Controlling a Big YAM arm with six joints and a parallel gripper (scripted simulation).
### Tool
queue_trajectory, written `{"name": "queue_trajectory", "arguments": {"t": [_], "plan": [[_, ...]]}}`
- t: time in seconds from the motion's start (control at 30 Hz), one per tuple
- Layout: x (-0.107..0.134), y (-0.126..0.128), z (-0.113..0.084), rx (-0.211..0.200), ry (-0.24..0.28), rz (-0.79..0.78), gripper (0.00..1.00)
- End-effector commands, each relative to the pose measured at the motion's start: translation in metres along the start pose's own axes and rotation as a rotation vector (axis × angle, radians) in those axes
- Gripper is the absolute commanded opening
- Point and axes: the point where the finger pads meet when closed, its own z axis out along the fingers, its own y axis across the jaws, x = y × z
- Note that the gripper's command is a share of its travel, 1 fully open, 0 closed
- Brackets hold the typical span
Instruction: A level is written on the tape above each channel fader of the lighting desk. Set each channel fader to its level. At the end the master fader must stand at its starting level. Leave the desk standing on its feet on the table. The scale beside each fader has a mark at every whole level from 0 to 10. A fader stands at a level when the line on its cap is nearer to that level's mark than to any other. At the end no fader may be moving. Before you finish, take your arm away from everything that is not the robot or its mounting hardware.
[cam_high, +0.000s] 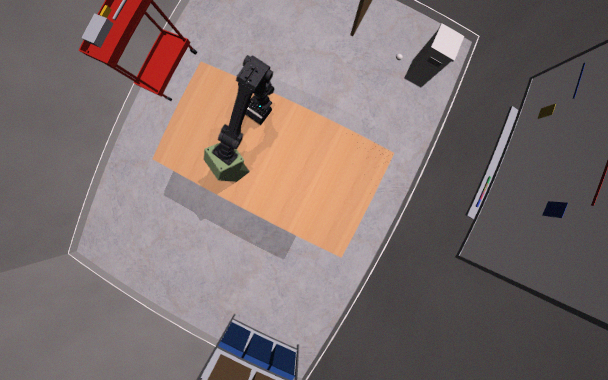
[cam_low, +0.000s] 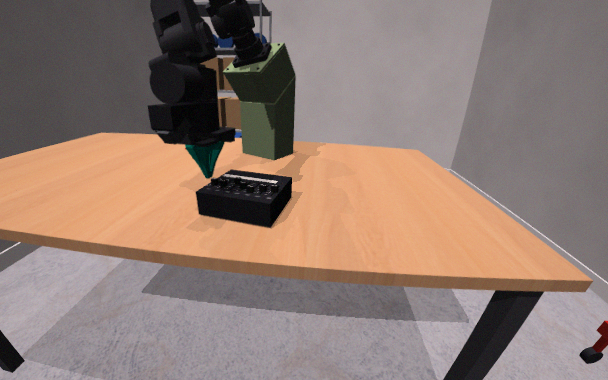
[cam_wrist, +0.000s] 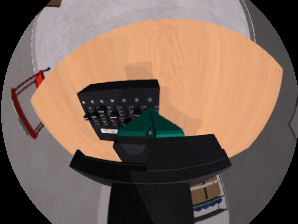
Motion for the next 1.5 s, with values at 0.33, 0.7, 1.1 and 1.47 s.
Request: {"name": "queue_trajectory", "arguments": {"t": [0.33,0.7,1.1,1.47], "plan": [[0.0049,0.0054,0.0039,-0.004,0.002,-0.024,0.00],[0.0052,0.0054,0.0039,-0.004,0.004,-0.024,0.00],[0.0052,0.0054,0.0039,-0.004,0.004,-0.024,0.00],[0.0052,0.0054,0.0039,-0.004,0.004,-0.024,0.00]]}}
